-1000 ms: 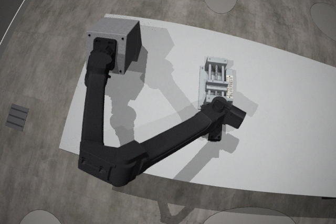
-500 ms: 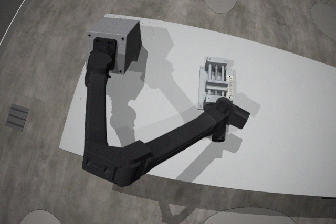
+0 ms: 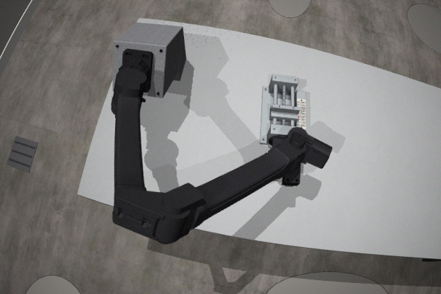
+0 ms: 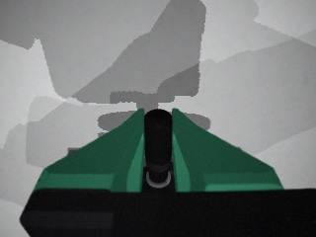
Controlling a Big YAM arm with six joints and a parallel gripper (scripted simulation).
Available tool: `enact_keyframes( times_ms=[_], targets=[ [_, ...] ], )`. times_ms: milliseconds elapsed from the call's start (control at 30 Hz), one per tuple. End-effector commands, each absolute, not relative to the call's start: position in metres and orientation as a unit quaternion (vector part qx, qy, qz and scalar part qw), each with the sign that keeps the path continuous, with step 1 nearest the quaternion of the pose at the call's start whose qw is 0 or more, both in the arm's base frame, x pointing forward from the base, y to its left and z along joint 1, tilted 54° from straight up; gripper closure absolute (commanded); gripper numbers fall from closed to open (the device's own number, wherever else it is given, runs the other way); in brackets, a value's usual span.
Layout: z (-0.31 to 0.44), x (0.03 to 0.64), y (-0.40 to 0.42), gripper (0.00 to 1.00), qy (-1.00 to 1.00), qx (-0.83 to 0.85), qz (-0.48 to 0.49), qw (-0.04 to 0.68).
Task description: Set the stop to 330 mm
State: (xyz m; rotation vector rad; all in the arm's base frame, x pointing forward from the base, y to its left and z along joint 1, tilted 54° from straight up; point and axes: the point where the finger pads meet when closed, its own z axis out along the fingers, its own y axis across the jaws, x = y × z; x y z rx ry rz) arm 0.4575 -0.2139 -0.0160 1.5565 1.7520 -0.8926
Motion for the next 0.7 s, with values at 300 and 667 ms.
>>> enact_keyframes(
  times_ms=[300,667],
  targets=[
    [-0.018,0.488,-0.194,0.94,0.671,0.585,-0.324,0.319],
    [-0.015,0.494,-0.190,0.94,0.671,0.585,-0.324,0.319]
  ],
)
